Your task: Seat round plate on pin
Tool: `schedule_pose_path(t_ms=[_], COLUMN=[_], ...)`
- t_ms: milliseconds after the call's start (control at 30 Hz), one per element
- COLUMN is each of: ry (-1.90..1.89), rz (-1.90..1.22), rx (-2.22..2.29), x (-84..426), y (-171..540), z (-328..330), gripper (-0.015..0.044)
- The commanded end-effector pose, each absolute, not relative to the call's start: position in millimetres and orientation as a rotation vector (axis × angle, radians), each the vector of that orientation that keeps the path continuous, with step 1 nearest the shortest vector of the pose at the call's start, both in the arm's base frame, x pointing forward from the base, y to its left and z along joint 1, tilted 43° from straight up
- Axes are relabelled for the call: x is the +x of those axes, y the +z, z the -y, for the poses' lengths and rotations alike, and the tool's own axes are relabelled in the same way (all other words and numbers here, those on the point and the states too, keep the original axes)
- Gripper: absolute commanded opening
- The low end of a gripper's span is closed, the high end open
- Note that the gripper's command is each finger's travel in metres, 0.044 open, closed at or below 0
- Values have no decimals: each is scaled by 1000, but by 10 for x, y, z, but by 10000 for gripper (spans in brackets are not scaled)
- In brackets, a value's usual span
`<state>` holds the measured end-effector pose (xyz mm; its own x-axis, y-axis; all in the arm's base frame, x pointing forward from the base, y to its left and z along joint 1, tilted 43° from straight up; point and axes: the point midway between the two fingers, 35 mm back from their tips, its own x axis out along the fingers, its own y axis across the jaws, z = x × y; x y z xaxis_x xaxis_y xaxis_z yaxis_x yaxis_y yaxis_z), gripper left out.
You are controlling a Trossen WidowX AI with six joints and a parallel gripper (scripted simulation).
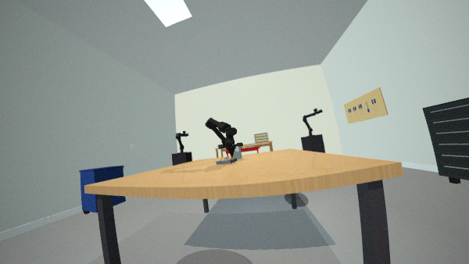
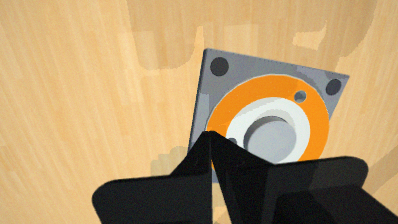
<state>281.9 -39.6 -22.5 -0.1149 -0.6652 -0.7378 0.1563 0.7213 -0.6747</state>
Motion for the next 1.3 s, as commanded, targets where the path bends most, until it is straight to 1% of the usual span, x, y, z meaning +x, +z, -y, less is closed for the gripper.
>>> schedule_pose_path(t_ms=[0,1267], ry=[-737,-737], rz=[-1545,-1549], rx=[-425,-426], x=[2749,2305], y=[-243,-124], z=[379,376], gripper=[0,0])
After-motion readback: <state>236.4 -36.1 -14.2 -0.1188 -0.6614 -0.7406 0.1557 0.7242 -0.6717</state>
